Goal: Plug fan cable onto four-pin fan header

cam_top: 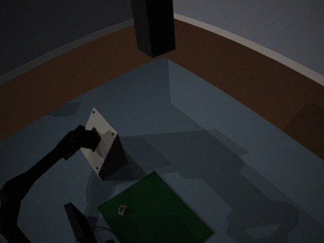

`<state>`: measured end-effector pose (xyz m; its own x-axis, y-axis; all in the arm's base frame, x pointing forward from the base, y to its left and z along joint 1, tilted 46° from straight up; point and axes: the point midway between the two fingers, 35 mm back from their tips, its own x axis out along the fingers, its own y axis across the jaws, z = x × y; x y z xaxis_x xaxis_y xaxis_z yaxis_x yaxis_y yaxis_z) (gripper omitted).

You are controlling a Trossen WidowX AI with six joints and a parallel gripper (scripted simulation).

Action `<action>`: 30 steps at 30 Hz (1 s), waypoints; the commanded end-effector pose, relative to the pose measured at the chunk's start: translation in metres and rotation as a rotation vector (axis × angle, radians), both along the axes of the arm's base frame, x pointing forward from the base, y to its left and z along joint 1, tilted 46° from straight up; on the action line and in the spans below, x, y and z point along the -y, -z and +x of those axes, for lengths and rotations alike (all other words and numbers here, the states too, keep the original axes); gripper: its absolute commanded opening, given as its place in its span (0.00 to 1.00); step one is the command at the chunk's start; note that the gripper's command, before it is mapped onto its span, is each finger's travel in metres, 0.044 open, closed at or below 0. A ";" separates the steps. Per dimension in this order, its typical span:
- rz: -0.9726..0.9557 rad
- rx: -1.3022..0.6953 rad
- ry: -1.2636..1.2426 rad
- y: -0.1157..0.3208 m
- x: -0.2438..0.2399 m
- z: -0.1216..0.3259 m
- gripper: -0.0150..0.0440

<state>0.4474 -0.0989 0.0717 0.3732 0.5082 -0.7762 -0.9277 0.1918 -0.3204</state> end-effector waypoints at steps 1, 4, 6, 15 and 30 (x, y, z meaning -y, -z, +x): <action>0.000 0.000 0.000 -0.004 0.001 -0.001 0.49; -0.001 0.000 0.000 -0.013 0.003 -0.003 0.49; -0.001 0.000 0.000 -0.019 0.004 -0.005 0.49; -0.002 0.000 0.000 -0.046 0.010 -0.014 0.49; -0.003 0.001 0.000 -0.090 0.016 -0.033 0.49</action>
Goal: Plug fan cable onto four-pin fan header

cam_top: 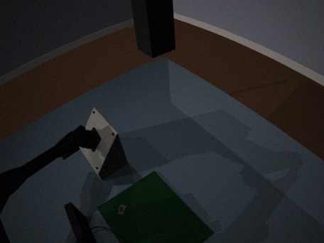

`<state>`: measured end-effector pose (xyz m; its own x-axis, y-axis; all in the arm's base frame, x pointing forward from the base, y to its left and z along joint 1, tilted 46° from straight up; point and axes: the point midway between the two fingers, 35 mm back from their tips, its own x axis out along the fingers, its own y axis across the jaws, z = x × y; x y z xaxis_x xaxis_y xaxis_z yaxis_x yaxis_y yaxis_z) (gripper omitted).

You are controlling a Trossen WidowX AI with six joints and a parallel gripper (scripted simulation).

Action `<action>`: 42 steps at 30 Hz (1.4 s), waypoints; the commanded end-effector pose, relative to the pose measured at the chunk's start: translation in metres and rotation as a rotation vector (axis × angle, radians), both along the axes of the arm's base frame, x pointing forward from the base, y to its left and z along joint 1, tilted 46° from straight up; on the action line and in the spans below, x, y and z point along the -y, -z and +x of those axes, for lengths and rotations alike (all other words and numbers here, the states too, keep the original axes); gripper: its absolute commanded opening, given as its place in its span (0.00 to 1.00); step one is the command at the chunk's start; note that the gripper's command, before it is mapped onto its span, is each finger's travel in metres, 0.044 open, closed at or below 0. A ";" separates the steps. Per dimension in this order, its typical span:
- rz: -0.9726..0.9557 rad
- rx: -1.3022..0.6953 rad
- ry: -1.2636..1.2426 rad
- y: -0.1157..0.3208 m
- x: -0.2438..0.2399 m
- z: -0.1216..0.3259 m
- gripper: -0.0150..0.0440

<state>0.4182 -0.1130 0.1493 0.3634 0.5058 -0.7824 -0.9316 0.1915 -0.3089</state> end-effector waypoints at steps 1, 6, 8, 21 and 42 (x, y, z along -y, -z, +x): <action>0.000 0.014 -0.001 -0.016 0.002 -0.005 0.49; -0.003 0.011 0.000 -0.022 0.002 -0.009 0.54; -0.024 -0.016 0.005 -0.019 0.000 -0.009 0.62; -0.260 -0.239 0.076 0.007 -0.015 -0.011 1.00; -0.720 -0.399 0.253 0.017 -0.028 -0.012 1.00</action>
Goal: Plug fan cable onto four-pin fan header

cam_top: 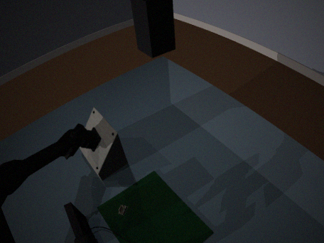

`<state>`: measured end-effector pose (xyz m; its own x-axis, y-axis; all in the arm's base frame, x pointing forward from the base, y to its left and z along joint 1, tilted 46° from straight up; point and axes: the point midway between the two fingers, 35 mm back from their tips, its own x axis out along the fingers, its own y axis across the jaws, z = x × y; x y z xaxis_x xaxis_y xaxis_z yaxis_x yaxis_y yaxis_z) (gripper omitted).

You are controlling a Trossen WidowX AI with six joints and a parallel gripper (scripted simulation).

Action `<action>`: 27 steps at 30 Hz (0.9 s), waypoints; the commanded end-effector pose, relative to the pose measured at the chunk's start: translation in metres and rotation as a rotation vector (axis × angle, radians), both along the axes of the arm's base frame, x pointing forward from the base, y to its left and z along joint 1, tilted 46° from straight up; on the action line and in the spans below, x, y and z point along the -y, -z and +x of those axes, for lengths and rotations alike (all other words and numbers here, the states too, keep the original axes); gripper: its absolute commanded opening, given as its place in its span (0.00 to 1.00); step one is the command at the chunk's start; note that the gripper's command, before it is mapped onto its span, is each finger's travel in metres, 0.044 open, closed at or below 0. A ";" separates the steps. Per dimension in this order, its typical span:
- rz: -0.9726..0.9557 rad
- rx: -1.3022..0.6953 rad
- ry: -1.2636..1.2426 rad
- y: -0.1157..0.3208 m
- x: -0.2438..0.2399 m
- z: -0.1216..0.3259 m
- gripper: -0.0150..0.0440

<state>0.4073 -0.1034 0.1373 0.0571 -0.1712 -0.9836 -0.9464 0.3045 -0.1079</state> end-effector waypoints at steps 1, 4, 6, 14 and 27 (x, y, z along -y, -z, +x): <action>-0.076 -0.032 -0.003 0.004 -0.019 0.000 1.00; -0.148 -0.033 0.014 0.002 -0.021 0.001 1.00; -0.195 -0.030 0.025 0.000 -0.022 0.001 1.00; -0.382 0.003 0.062 -0.011 -0.029 0.006 1.00; -0.561 0.076 0.093 -0.027 -0.039 0.011 1.00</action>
<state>0.4192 -0.0613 0.1653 0.0901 -0.6799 -0.7277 -0.9013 0.2552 -0.3501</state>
